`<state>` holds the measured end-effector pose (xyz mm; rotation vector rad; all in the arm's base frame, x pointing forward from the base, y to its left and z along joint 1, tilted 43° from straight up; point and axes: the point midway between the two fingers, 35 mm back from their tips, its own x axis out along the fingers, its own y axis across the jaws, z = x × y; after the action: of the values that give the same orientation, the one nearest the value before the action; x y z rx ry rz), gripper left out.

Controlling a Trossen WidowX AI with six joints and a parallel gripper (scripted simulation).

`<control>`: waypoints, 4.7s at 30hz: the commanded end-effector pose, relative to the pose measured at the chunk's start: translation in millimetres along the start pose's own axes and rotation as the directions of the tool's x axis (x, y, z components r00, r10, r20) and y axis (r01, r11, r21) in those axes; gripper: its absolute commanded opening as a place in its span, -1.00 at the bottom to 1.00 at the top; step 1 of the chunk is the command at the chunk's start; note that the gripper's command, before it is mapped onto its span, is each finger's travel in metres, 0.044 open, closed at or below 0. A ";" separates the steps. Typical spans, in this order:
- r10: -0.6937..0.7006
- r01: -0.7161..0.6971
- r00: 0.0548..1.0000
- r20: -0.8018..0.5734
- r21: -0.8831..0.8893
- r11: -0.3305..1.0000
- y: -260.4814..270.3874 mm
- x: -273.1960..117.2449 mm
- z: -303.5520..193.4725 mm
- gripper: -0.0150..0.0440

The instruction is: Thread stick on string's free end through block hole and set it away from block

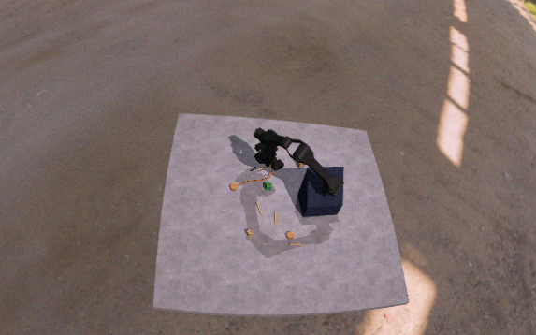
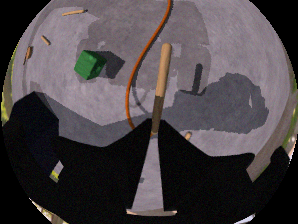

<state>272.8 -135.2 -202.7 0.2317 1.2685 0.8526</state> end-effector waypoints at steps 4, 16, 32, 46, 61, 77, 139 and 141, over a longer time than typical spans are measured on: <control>0.000 0.001 1.000 0.006 -0.274 0.962 -4.7 -0.4 7.3 -0.49; 0.001 0.004 1.000 0.007 -0.654 0.756 -11.0 -0.1 16.1 -0.49; 0.002 0.007 1.000 0.009 -0.853 0.522 -15.2 0.3 22.6 -0.49; 0.000 0.007 1.000 0.009 -0.853 0.522 -30.2 -0.6 15.7 -0.49; -0.002 0.008 1.000 0.008 -0.853 0.523 -47.3 -1.3 6.1 -0.49; -0.002 0.008 1.000 0.008 -0.852 0.523 -64.8 -1.5 -5.9 -0.49; 0.004 0.007 1.000 0.011 -0.852 0.524 -40.3 44.8 -32.5 -0.49; 0.003 0.007 1.000 0.010 -0.852 0.523 -40.2 44.7 -32.3 -0.49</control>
<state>263.3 -144.0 -270.3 -0.5790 0.6929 1.3854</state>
